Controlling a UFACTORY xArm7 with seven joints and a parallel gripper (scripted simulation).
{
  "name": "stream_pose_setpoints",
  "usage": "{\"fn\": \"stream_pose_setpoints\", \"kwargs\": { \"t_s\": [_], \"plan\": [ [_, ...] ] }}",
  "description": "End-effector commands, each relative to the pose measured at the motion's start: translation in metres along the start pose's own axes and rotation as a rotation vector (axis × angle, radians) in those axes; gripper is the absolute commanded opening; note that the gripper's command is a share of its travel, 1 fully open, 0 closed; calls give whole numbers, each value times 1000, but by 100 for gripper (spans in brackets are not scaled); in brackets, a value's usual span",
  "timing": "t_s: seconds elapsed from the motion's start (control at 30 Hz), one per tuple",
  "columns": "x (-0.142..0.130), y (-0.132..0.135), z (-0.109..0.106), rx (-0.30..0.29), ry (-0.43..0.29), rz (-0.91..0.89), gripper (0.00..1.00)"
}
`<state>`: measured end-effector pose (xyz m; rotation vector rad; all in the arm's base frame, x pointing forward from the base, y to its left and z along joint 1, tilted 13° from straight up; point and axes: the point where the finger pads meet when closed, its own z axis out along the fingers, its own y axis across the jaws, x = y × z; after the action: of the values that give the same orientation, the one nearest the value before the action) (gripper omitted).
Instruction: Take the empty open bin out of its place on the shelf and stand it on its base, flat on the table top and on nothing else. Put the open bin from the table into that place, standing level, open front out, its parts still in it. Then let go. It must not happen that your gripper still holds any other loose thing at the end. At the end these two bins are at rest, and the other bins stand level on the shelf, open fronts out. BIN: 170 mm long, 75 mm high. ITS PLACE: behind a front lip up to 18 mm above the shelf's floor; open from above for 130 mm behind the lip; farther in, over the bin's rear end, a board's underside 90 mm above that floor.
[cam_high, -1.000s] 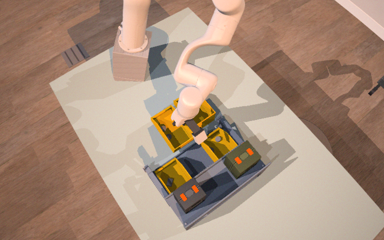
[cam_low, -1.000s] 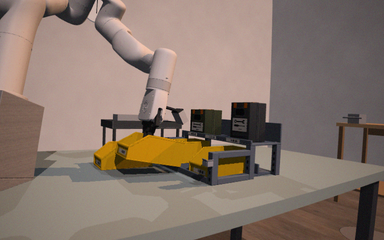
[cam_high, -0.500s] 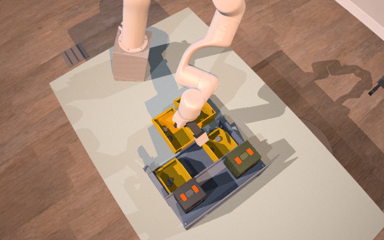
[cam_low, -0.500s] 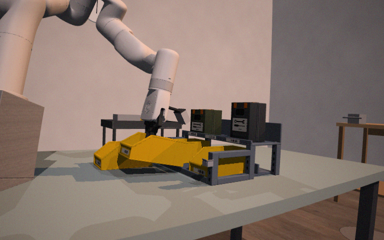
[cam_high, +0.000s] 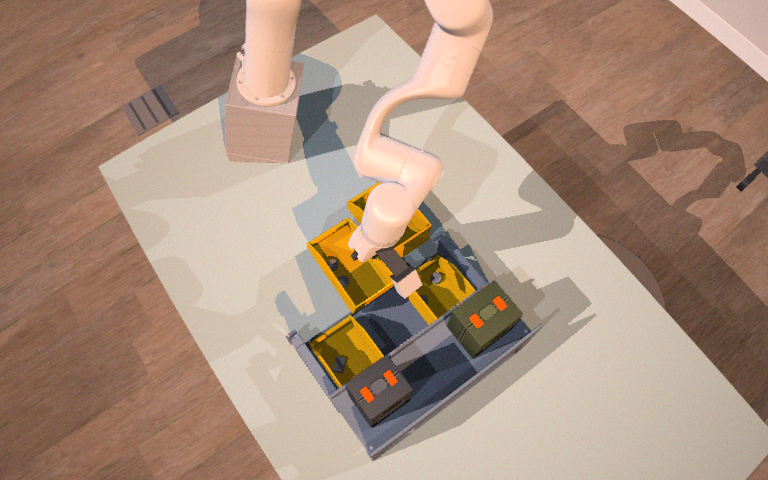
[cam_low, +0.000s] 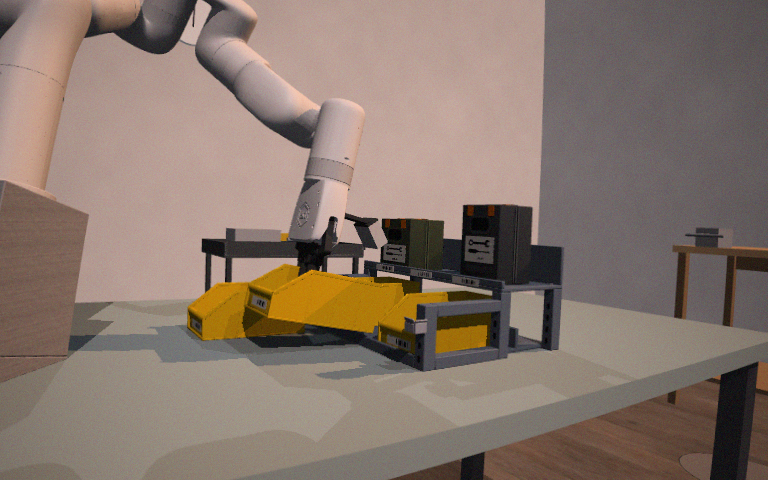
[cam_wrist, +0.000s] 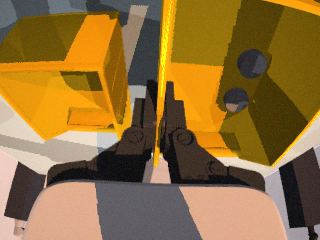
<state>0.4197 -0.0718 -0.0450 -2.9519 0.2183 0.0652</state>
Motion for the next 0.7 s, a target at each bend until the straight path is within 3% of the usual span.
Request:
{"fn": "stream_pose_setpoints", "kwargs": {
  "t_s": [0.0, 0.67],
  "plan": [
    [6, 1, -3, 0, 4, 1, 0],
    [28, 1, -7, 0, 3, 1, 0]
  ]
}}
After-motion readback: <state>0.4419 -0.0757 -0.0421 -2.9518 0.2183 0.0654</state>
